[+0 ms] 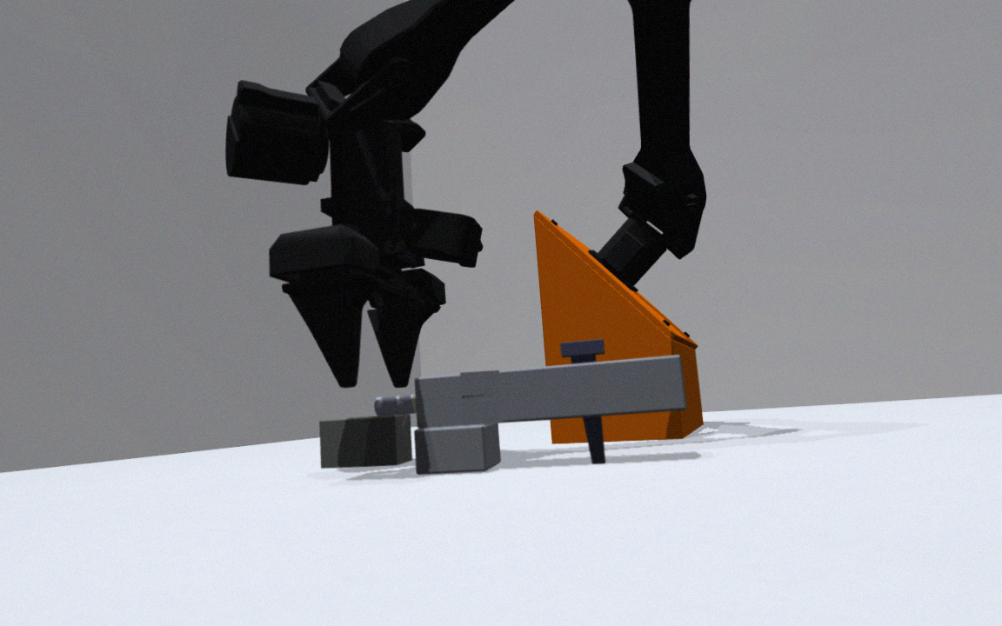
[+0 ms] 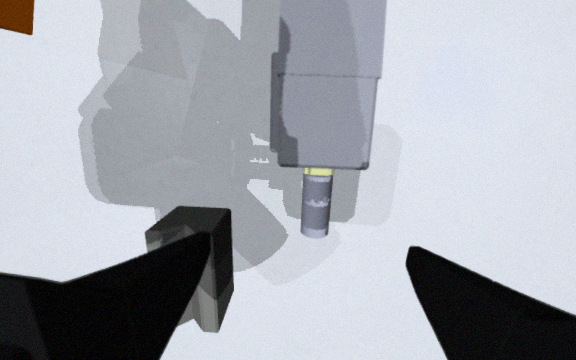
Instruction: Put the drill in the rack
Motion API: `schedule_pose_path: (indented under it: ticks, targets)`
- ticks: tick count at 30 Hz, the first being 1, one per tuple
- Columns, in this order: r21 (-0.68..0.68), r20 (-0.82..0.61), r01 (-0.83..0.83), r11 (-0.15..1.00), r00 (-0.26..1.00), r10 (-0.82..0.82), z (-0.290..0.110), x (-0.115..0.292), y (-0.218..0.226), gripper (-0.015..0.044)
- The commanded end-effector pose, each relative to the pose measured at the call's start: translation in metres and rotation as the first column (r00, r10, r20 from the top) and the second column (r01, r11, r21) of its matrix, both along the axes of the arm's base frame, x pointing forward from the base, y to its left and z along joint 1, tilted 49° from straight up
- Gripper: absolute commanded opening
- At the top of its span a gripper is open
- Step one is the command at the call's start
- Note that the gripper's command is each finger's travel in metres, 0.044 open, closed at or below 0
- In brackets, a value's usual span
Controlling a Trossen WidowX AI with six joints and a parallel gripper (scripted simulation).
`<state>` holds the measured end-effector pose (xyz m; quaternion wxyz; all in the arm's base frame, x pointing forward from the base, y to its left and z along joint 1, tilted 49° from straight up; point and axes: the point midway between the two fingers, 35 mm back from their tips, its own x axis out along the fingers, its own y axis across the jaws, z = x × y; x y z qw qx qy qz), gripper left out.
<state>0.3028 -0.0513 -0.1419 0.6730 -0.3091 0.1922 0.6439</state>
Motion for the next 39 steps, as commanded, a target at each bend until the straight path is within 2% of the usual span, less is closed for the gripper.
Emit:
schedule_pose_path:
  ticks: [1, 12, 39]
  targets:
    - [-0.011, 0.023, -0.013, 1.0, 1.0, 0.013, -0.001, 0.003, -0.002, 0.044]
    - [-0.011, 0.022, -0.013, 1.0, 1.0, 0.013, -0.002, 0.003, 0.0, 0.044]
    - [-0.009, 0.022, -0.013, 1.0, 1.0, 0.013, -0.021, 0.005, 0.039, 0.044]
